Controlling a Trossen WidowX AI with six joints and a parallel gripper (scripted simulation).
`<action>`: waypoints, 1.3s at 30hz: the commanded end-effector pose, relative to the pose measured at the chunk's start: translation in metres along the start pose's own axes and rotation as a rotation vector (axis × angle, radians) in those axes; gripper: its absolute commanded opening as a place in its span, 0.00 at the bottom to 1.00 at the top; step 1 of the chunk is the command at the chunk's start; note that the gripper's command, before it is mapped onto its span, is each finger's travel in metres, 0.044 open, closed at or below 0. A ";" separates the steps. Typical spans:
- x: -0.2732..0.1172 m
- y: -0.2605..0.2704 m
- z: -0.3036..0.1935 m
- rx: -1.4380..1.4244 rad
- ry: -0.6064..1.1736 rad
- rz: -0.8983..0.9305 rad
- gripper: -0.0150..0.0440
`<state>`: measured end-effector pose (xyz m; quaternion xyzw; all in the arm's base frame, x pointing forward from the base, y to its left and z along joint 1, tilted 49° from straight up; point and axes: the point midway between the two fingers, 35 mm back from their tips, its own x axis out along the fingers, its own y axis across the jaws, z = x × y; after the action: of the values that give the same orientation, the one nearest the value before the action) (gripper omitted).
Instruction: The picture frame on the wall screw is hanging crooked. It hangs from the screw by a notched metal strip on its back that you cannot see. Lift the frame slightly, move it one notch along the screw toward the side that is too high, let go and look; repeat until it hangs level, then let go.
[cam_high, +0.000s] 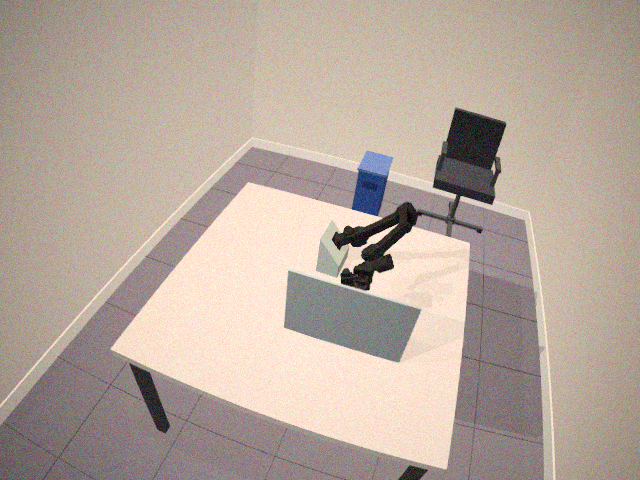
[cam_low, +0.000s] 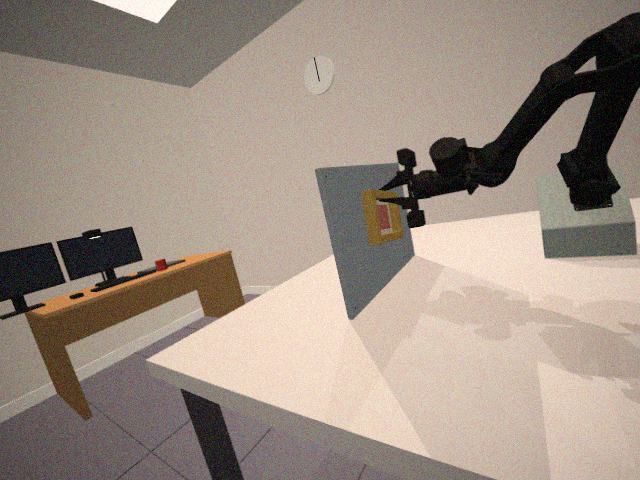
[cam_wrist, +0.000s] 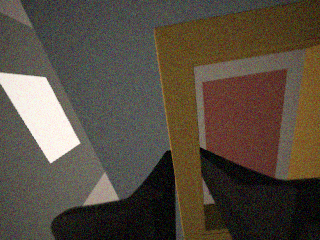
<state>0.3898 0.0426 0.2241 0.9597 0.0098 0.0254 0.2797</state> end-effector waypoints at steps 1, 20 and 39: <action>0.000 0.003 0.000 0.002 -0.001 0.017 0.25; 0.000 -0.003 0.000 -0.003 -0.001 0.002 0.25; 0.000 -0.004 0.000 -0.109 -0.003 0.003 0.25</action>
<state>0.3902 0.0460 0.2220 0.9469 0.0075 0.0246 0.3205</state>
